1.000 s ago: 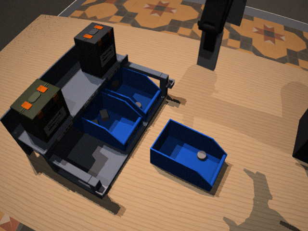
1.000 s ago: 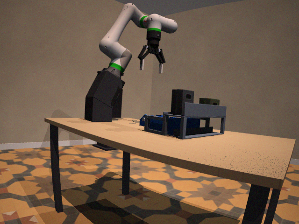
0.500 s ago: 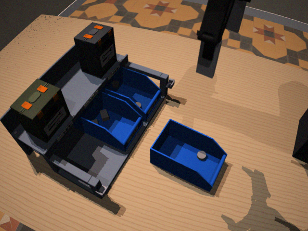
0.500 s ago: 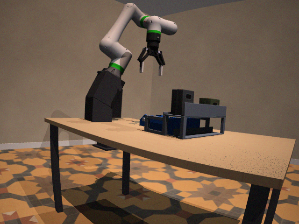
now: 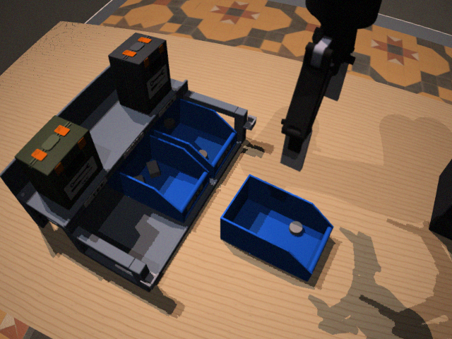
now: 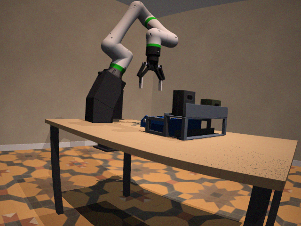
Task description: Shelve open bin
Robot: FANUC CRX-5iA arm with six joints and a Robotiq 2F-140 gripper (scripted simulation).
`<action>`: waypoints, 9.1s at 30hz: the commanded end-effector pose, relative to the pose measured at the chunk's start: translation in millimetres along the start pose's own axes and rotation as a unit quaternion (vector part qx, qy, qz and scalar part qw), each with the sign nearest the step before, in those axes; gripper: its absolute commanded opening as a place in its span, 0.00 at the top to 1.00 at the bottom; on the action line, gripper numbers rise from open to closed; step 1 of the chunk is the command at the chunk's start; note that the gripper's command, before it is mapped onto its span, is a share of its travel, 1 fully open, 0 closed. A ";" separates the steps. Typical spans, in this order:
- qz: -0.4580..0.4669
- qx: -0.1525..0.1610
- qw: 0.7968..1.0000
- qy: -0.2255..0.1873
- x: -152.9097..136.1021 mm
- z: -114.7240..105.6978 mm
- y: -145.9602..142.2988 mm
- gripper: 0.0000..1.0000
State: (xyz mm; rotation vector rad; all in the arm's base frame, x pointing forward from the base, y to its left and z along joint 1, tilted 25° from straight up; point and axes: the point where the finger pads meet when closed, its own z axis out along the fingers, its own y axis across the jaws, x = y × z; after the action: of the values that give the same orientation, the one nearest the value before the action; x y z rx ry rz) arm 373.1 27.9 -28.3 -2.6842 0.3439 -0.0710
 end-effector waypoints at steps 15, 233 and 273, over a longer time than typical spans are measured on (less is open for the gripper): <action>-0.001 0.001 1.000 0.001 4.8 58.2 -0.9 1.00; -0.001 0.001 1.000 0.001 5.1 152.9 -1.2 0.85; -0.001 0.001 1.000 0.001 5.1 170.6 -1.2 0.85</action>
State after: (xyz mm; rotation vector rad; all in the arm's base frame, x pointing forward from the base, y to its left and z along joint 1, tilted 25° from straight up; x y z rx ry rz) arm 395.8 98.0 -182.4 -2.6821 0.3424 -0.0746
